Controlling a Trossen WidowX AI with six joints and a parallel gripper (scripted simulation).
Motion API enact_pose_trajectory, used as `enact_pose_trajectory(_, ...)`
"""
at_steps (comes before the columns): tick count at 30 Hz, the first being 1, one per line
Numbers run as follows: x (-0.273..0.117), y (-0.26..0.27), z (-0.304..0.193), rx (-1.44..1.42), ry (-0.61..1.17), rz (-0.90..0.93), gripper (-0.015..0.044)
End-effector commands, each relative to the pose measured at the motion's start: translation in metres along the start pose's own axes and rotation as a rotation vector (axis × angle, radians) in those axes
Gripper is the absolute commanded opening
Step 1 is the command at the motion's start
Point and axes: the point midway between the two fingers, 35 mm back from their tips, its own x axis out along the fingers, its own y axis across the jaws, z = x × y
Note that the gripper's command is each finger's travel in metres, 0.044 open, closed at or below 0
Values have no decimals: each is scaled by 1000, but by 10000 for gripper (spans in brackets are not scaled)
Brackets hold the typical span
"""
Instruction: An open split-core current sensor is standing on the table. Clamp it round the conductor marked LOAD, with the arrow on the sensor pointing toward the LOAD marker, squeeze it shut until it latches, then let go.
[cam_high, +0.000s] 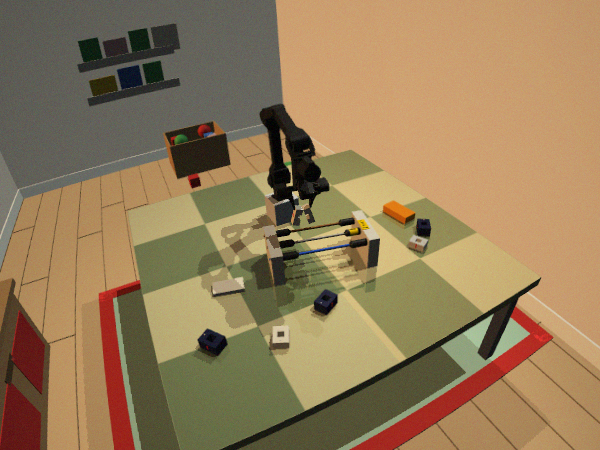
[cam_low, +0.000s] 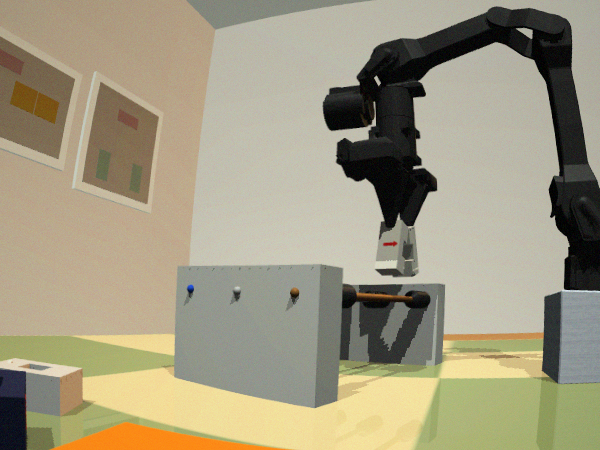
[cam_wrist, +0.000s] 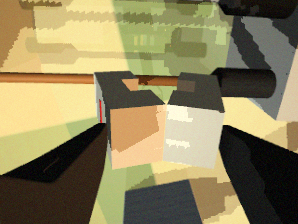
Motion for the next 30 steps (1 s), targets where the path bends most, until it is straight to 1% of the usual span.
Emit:
enact_pose_trajectory(1,-1,0,8,142,-8,4,0)
enact_pose_trajectory(30,6,-4,52,1192,-9,9,0)
